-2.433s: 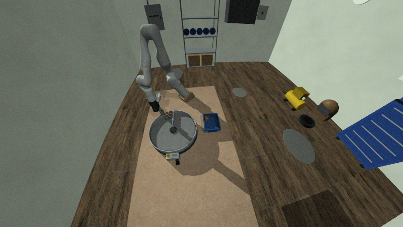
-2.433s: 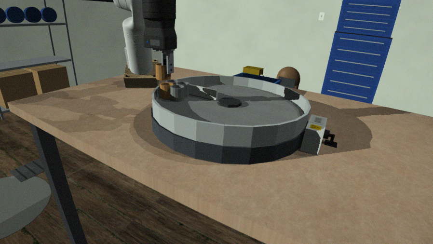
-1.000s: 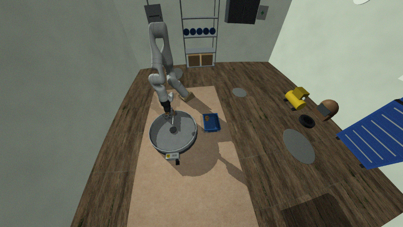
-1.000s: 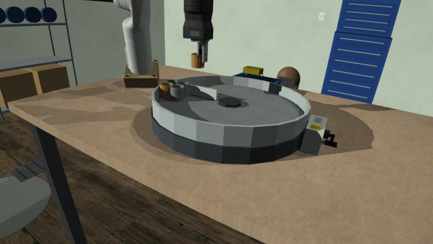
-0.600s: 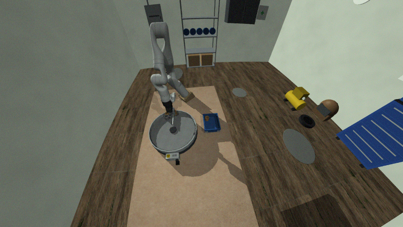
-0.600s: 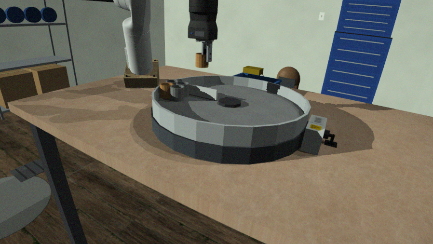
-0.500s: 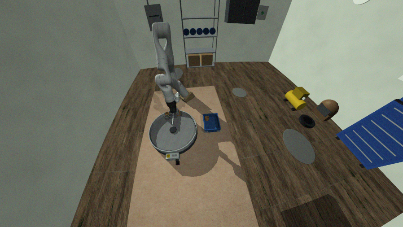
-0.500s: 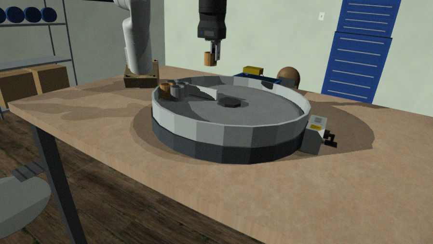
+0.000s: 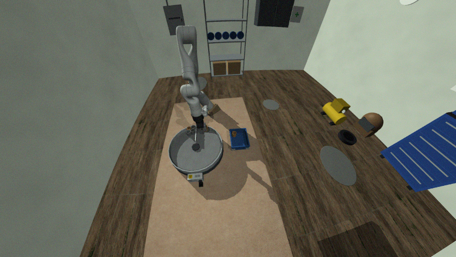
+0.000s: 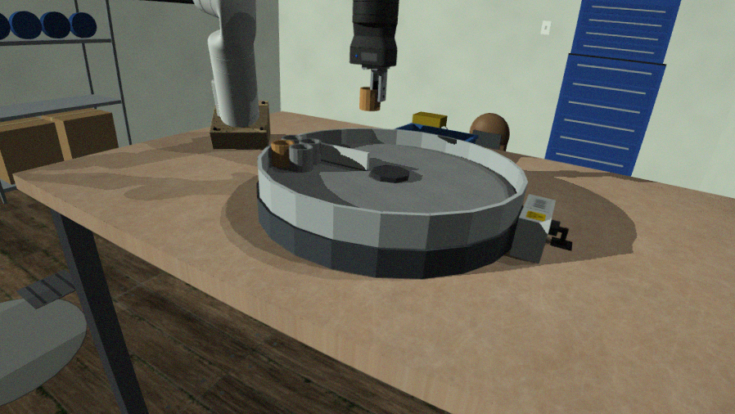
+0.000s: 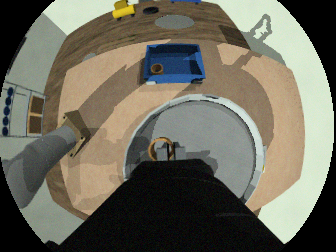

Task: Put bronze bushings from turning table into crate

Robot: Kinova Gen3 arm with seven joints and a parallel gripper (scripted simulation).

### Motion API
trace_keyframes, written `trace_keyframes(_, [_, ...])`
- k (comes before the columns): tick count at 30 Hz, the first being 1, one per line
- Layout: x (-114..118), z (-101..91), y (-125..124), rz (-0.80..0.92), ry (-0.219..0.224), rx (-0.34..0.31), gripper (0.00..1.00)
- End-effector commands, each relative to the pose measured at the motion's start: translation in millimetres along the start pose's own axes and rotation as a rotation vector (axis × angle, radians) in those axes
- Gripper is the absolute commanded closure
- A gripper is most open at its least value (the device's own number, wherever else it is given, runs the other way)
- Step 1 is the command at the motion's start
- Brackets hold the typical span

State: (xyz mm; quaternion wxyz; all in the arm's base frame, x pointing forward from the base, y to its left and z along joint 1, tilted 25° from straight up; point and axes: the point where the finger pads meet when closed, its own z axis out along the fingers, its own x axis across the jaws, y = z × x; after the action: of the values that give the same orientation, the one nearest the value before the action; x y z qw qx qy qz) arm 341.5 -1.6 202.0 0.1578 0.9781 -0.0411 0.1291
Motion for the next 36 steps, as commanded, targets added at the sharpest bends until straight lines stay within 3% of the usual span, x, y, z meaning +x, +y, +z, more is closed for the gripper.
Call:
trace_keyframes(1, [12, 1.6, -20, -0.007, 0.005, -0.023, 1.00])
trace_keyframes(13, [12, 1.6, -20, -0.007, 0.005, -0.023, 1.00])
trace_keyframes(18, [29, 2.4, -71, -0.008, 0.005, -0.022, 1.00])
trace_keyframes(30, [29, 2.4, -71, -0.008, 0.005, -0.022, 1.00])
trace_keyframes(35, [47, 3.1, -123, -0.009, 0.006, -0.021, 1.00])
trace_keyframes(36, [47, 3.1, -123, -0.009, 0.006, -0.021, 1.00])
